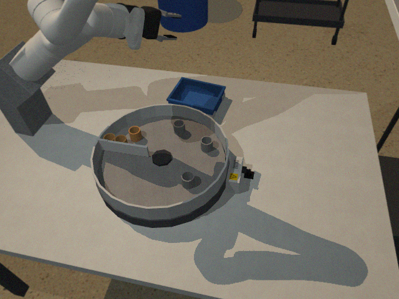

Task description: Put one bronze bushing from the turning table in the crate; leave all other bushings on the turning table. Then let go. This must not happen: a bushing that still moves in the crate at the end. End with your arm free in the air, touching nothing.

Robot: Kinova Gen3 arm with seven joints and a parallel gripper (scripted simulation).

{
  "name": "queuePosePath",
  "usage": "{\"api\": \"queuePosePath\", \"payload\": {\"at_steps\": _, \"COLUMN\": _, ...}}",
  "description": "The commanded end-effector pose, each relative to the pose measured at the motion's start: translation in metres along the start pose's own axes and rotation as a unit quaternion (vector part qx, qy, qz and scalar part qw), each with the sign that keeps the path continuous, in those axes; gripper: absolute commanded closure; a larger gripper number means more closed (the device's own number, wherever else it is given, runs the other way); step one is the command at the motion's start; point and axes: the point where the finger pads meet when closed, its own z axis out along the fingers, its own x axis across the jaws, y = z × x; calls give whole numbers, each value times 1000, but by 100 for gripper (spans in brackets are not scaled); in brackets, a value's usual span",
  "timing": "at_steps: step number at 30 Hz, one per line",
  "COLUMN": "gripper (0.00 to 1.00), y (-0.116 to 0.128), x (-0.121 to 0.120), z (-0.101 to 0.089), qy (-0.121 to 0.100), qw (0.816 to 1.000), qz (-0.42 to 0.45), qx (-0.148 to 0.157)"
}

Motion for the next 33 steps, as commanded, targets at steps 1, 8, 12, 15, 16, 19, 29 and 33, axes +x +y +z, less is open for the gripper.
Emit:
{"api": "queuePosePath", "payload": {"at_steps": 1, "gripper": 0, "y": -1, "x": 1, "z": 0, "qy": 113, "qw": 994, "qz": 5, "qx": 5}}
{"api": "queuePosePath", "payload": {"at_steps": 8, "gripper": 0, "y": 0, "x": 0, "z": 0, "qy": 45, "qw": 999, "qz": 2, "qx": 2}}
{"api": "queuePosePath", "payload": {"at_steps": 12, "gripper": 0, "y": -1, "x": 1, "z": 1, "qy": 113, "qw": 994, "qz": 5, "qx": 5}}
{"api": "queuePosePath", "payload": {"at_steps": 15, "gripper": 0, "y": -1, "x": 1, "z": 1, "qy": 113, "qw": 994, "qz": 5, "qx": 5}}
{"api": "queuePosePath", "payload": {"at_steps": 16, "gripper": 0, "y": -1, "x": 1, "z": 1, "qy": 113, "qw": 994, "qz": 5, "qx": 5}}
{"api": "queuePosePath", "payload": {"at_steps": 19, "gripper": 0, "y": -1, "x": 1, "z": 1, "qy": 113, "qw": 994, "qz": 5, "qx": 5}}
{"api": "queuePosePath", "payload": {"at_steps": 29, "gripper": 0, "y": -1, "x": 1, "z": -1, "qy": 113, "qw": 994, "qz": 5, "qx": 5}}
{"api": "queuePosePath", "payload": {"at_steps": 33, "gripper": 0, "y": -1, "x": 1, "z": -1, "qy": 113, "qw": 994, "qz": 5, "qx": 5}}
